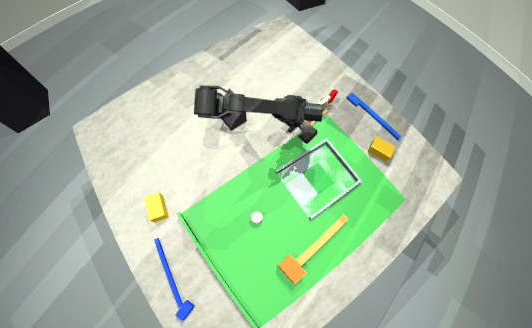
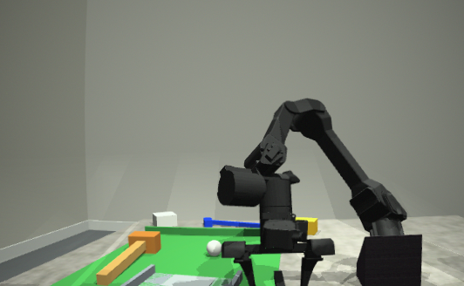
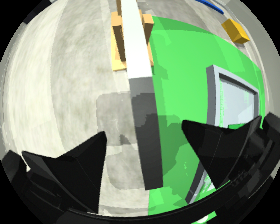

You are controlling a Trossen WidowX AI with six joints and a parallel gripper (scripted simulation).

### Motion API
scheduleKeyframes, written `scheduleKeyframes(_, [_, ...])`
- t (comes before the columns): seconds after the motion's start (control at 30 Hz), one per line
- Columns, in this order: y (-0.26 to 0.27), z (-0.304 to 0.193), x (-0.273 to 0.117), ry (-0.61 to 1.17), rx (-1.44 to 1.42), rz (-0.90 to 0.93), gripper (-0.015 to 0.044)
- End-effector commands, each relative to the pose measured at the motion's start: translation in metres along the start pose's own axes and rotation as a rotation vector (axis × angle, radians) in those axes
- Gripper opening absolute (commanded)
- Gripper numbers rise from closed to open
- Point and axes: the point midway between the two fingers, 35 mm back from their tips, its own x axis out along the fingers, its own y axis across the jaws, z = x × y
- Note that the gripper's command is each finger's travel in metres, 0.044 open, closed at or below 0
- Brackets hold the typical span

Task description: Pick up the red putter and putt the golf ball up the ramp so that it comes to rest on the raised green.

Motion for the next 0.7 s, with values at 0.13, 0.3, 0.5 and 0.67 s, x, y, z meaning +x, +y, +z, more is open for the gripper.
scheduleKeyframes(0.13, [-0.0002,0.0,-0.0003,-0.001,0.001,0.0,0.0177])
scheduleKeyframes(0.3, [-0.0002,0.0,-0.0003,-0.001,0.001,0.0,0.0046])
scheduleKeyframes(0.5, [-0.0002,0.0,-0.0003,-0.001,0.001,0.0,0.0006])
scheduleKeyframes(0.67, [-0.0018,0.0035,-0.0093,-0.002,0.0,0.0,0.0])
